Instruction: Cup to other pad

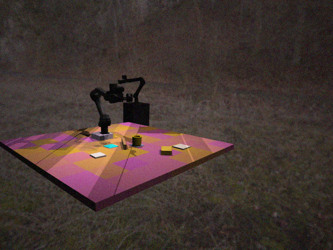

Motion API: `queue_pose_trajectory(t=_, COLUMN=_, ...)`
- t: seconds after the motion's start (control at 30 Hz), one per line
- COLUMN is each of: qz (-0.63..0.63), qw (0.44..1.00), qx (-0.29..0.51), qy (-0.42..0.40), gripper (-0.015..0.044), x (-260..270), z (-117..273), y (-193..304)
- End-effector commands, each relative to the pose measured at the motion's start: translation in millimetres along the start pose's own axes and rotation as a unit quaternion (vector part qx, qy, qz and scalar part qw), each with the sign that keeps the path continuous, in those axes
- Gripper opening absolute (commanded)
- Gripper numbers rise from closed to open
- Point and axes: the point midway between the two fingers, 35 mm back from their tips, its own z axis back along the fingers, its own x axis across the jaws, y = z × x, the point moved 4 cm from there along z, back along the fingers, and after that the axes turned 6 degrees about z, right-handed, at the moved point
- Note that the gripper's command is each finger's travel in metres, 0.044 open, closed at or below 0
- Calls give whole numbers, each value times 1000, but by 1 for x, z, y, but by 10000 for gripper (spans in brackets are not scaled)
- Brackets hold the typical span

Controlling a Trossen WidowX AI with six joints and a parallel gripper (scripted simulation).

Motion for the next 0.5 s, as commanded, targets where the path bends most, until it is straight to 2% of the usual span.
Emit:
queue_pose_trajectory(t=0.0, qz=-8, qw=1000, qx=7, qy=-2, gripper=374, x=1, z=-2, y=2)
queue_pose_trajectory(t=0.13, qz=-157, qw=977, qx=146, qy=-17, gripper=269, x=19, z=-29, y=35)
queue_pose_trajectory(t=0.27, qz=-309, qw=898, qx=311, qy=22, gripper=167, x=45, z=-48, y=78)
queue_pose_trajectory(t=0.47, qz=-447, qw=713, qx=506, qy=188, gripper=167, x=84, z=-47, y=136)
